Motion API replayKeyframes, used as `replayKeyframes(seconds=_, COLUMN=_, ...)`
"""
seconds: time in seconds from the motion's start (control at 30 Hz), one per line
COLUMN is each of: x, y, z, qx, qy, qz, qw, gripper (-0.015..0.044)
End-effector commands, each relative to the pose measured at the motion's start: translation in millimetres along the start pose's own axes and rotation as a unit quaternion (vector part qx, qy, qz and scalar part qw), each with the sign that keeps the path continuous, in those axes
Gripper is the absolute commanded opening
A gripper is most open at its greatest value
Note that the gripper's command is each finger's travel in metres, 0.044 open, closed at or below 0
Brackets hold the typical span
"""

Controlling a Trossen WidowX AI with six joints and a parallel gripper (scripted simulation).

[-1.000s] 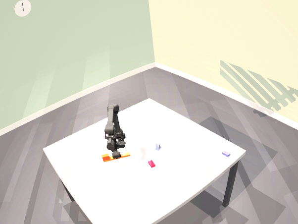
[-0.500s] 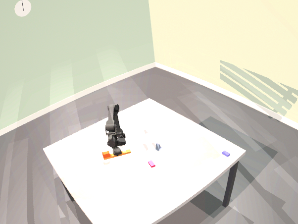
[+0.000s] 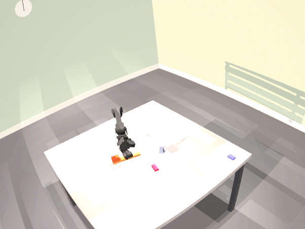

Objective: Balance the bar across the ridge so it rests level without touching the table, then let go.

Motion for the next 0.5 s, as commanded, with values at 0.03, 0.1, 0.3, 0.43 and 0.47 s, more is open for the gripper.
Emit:
replayKeyframes(seconds=0.03, x=5, y=13, z=-9, qx=0.013, qy=-0.007, qz=0.001, qw=1.000, gripper=0.0000)
replayKeyframes(seconds=0.1, x=5, y=19, z=-12, qx=0.020, qy=-0.007, qz=0.001, qw=1.000, gripper=0.0000)
replayKeyframes(seconds=0.3, x=5, y=38, z=-21, qx=0.039, qy=-0.008, qz=0.000, qw=0.999, gripper=0.0000)
replayKeyframes(seconds=0.43, x=6, y=51, z=-26, qx=0.052, qy=-0.008, qz=0.000, qw=0.999, gripper=0.0000)
replayKeyframes(seconds=0.47, x=6, y=55, z=-27, qx=0.055, qy=-0.008, qz=0.000, qw=0.998, gripper=0.0000)
Point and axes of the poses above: the point midway between the two fingers, 35 mm back from their tips, its own x axis back along the fingers, its own z axis across the jaws, y = z × x, the point moved 9 cm from there along x, back along the fingers, and after that the axes turned 9 degrees about x, right-handed, at the moved point
